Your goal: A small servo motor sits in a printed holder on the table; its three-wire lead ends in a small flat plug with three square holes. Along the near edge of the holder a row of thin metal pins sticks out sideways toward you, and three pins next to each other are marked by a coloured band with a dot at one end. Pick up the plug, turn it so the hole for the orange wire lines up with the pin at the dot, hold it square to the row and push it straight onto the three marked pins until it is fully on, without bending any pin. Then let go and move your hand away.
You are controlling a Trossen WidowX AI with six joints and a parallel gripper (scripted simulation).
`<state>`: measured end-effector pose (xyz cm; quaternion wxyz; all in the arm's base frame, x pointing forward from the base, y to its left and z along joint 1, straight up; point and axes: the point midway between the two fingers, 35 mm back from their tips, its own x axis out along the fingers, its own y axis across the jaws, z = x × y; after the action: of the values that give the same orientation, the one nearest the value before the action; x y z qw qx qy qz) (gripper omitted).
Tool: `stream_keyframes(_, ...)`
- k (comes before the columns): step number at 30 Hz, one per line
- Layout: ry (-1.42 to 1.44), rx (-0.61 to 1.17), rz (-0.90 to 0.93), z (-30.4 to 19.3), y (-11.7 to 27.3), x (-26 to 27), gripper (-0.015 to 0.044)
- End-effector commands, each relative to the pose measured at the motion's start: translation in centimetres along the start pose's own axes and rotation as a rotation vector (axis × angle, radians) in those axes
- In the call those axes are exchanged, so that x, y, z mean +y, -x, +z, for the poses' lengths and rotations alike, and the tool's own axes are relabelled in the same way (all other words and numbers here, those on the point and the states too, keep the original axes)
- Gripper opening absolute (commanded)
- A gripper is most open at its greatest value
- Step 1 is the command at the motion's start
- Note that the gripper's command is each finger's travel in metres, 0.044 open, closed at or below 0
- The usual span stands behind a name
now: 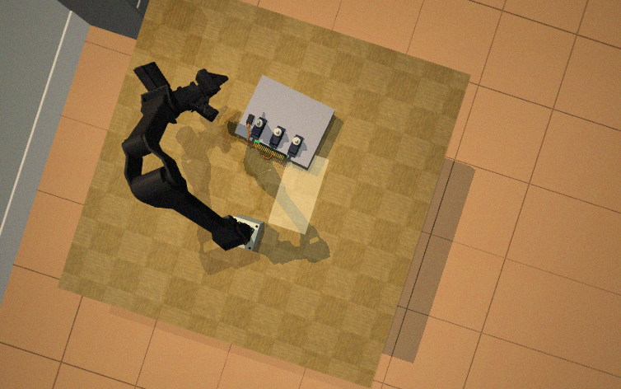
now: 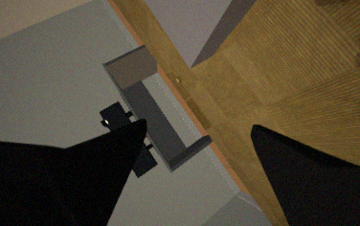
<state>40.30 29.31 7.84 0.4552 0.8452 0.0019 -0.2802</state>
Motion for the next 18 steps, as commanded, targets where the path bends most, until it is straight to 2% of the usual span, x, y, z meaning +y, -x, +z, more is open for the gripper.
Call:
stream_keyframes(1, 0.001, 0.0, 0.0, 0.0, 0.0, 0.0, 0.0374)
stream_keyframes(11, 0.072, 0.007, -0.016, 0.2, -0.3, 2.0, 0.0115)
stream_keyframes(18, 0.166, 0.02, -0.032, 0.5, -0.5, 4.5, 0.0115)
